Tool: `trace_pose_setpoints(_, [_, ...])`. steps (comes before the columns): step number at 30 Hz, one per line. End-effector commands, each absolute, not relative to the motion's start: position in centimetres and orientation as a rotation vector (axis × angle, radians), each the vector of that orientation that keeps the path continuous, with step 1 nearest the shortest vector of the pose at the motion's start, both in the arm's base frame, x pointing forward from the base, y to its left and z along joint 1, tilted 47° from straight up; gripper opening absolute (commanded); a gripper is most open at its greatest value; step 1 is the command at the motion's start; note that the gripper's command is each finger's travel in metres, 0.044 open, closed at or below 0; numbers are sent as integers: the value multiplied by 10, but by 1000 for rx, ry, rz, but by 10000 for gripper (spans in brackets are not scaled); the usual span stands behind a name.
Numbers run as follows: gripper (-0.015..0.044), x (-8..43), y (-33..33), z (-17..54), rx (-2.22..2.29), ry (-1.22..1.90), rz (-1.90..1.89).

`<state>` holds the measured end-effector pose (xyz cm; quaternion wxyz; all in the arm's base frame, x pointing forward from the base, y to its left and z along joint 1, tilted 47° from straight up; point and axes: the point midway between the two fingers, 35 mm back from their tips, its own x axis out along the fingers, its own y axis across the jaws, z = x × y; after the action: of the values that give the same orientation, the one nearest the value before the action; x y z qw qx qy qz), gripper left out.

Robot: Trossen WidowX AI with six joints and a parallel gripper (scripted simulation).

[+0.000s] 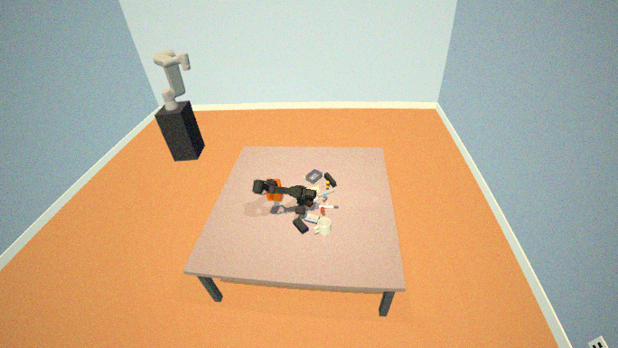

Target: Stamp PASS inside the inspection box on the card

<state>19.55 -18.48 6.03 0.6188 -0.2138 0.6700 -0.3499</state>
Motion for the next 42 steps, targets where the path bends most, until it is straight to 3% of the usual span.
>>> trace_pose_setpoints(1, [153, 196, -185, 61, -492, 1540, -805])
trace_pose_setpoints(13, [73, 196, -185, 61, -492, 1540, -805])
trace_pose_setpoints(16, [0, 196, -184, 61, -491, 1540, -805])
trace_pose_setpoints(42, [0, 199, -175, 68, -488, 1542, -802])
